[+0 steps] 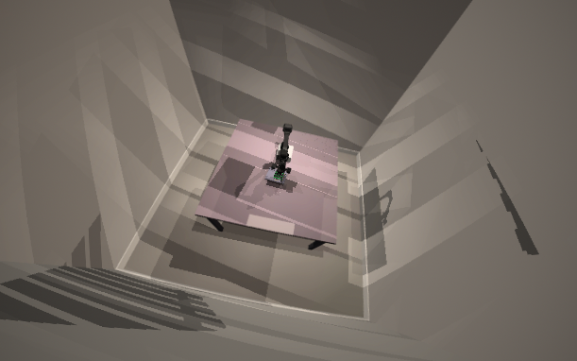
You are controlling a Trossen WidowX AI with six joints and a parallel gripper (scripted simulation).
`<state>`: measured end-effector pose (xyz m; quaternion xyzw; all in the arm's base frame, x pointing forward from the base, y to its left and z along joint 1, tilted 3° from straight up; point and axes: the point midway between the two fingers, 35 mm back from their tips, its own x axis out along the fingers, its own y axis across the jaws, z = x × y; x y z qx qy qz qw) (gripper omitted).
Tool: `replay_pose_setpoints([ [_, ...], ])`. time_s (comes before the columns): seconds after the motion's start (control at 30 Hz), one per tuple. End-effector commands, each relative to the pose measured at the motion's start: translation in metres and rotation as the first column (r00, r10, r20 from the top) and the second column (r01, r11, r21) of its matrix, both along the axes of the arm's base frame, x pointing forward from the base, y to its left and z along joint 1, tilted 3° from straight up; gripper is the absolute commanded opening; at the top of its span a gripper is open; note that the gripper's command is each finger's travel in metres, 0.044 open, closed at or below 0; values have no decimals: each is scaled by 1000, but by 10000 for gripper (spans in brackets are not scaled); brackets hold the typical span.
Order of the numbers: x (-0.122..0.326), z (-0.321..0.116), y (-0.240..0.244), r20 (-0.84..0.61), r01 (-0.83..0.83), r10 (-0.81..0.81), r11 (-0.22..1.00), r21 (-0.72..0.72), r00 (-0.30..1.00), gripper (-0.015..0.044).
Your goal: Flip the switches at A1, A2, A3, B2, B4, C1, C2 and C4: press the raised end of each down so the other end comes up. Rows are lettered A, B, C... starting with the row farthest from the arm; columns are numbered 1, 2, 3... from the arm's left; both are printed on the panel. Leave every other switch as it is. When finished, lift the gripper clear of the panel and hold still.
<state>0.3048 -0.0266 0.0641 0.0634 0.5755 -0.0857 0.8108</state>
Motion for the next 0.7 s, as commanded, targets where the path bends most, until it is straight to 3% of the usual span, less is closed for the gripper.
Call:
replay_pose_setpoints([
  [0.0, 1, -8, 0, -7, 4, -4, 1000, 1, 1000, 0],
  [0.67, 3, -15, -1, -7, 4, -4, 1000, 1, 1000, 0],
])
